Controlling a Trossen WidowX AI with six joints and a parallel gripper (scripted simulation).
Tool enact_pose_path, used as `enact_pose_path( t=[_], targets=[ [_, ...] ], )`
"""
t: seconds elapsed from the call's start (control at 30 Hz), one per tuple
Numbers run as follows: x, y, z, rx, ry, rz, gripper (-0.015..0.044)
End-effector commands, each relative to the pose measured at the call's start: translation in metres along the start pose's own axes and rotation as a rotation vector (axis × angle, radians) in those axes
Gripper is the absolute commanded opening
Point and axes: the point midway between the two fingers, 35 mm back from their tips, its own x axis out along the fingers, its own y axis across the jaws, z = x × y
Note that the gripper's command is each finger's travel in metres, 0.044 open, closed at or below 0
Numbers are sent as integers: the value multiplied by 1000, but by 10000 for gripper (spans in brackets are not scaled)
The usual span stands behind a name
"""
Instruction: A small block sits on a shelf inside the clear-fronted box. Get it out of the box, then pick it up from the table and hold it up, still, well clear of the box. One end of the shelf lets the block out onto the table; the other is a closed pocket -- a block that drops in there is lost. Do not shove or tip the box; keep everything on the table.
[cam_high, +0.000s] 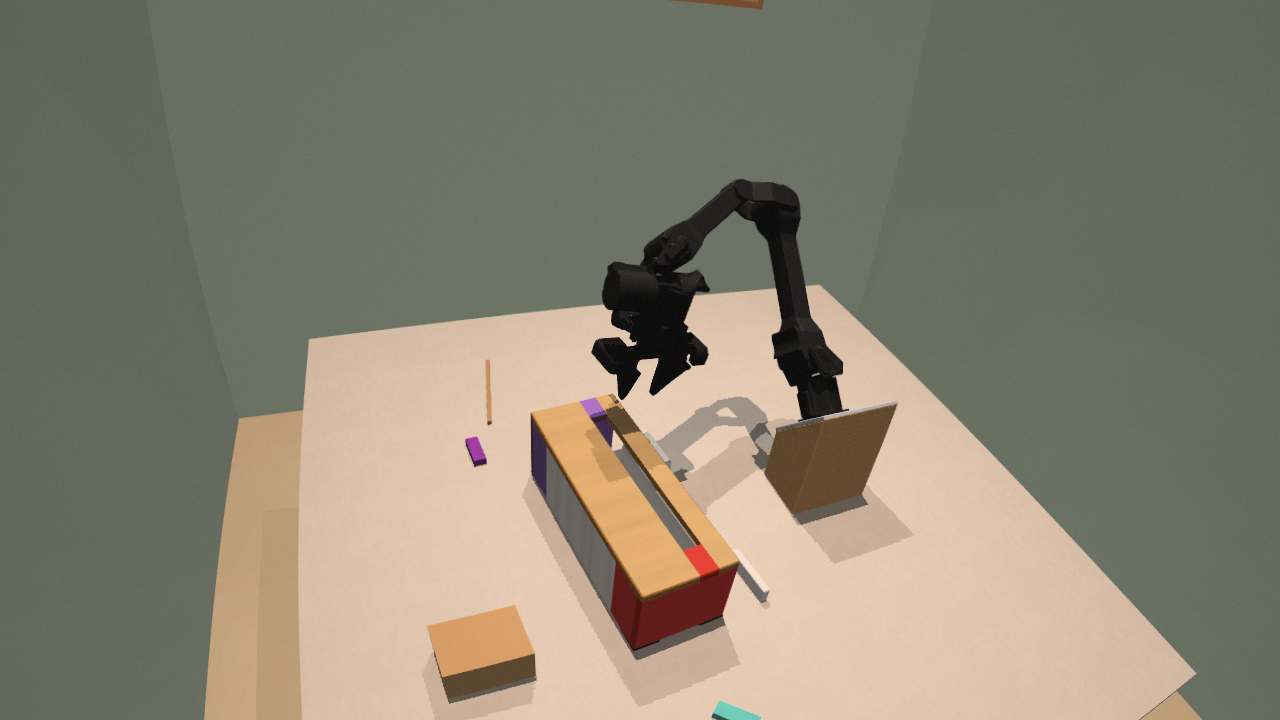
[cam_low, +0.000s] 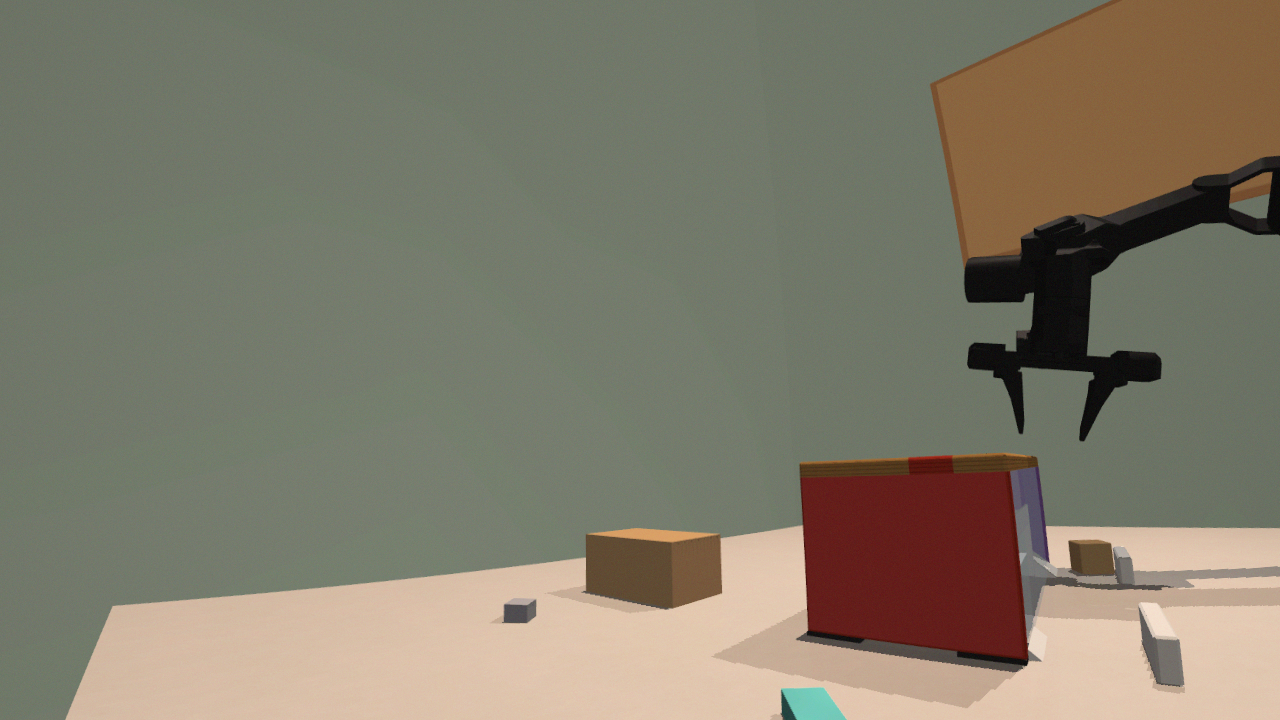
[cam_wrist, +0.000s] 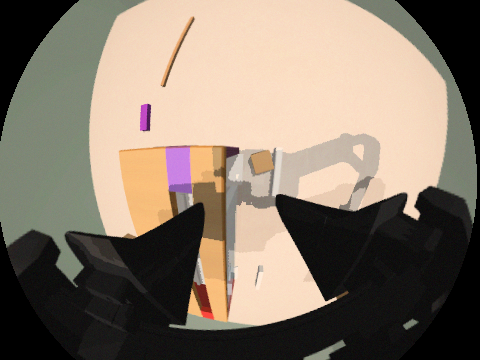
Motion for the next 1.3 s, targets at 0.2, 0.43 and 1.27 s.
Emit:
enact_pose_path(
  t=[0.2,0.43,1.27],
  targets=[
    [-12,-14,20,1413,150,140,285],
    [-13,-16,22,1674,190,144,285],
    [21,-20,18,1676,194,133,285]
  ],
)
